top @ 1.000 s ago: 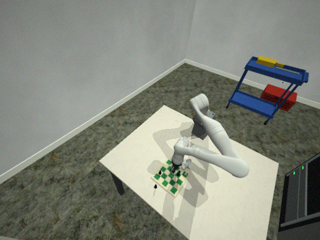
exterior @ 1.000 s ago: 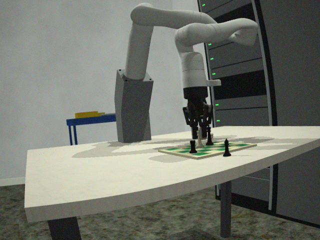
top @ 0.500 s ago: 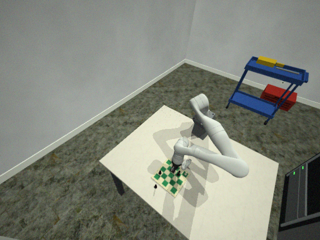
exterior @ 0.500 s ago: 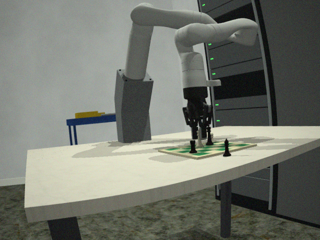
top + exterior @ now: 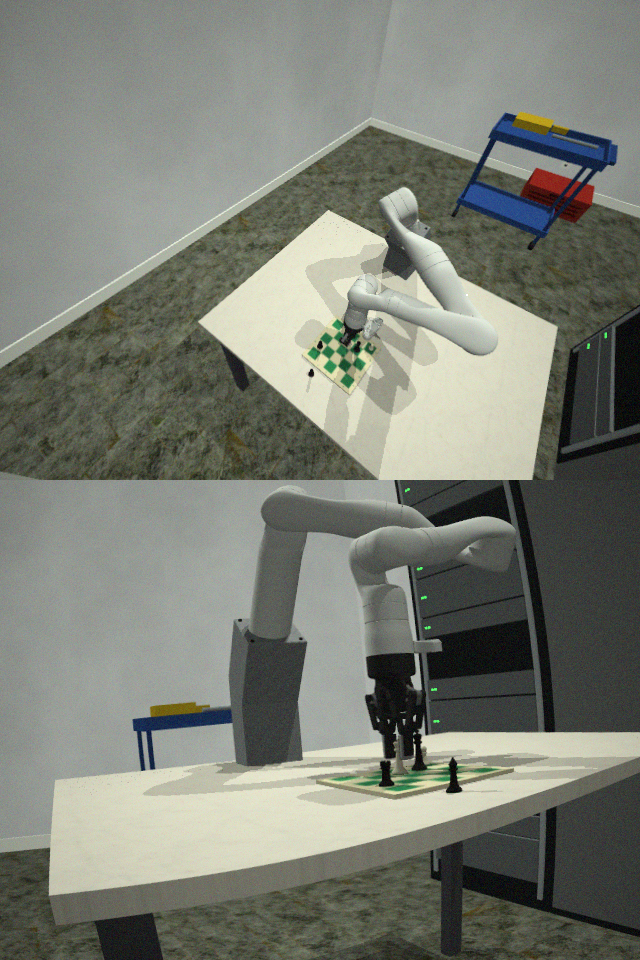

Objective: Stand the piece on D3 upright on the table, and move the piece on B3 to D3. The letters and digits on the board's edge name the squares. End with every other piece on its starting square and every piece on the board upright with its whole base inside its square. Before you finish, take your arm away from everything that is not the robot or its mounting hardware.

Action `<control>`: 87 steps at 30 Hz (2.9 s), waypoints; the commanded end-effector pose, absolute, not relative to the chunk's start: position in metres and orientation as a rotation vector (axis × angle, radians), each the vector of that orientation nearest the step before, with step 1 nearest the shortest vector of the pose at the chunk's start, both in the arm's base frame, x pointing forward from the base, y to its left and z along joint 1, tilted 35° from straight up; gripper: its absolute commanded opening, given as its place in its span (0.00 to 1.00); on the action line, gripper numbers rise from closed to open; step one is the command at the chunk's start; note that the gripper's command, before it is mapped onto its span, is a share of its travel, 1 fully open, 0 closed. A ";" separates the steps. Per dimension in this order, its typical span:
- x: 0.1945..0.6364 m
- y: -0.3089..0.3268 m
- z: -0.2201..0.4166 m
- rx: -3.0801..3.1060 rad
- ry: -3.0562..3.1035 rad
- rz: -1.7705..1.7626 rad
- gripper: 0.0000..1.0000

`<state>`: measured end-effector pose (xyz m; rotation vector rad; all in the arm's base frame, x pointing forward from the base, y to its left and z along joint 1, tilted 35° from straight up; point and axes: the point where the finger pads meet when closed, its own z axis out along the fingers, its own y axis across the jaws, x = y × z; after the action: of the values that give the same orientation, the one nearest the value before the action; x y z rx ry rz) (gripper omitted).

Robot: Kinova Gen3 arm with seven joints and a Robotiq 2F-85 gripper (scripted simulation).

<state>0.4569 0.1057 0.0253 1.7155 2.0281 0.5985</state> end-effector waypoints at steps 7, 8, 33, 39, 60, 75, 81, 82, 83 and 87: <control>0.457 0.106 0.026 1.715 2.028 0.600 0.00; 0.457 0.106 0.026 1.715 2.028 0.600 0.00; 0.457 0.106 0.026 1.715 2.028 0.600 0.00; 0.457 0.106 0.026 1.715 2.028 0.600 0.00; 0.412 0.101 0.091 1.715 2.028 0.600 0.00; 0.400 0.100 0.108 1.715 2.028 0.600 0.00; 0.400 0.100 0.108 1.715 2.028 0.600 0.00; 0.400 0.100 0.108 1.715 2.028 0.600 0.00; 0.402 0.101 0.109 1.716 2.028 0.600 0.00; 0.431 0.106 0.128 1.723 2.031 0.604 0.00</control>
<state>0.4125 0.1005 0.1141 1.7448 2.0221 0.5845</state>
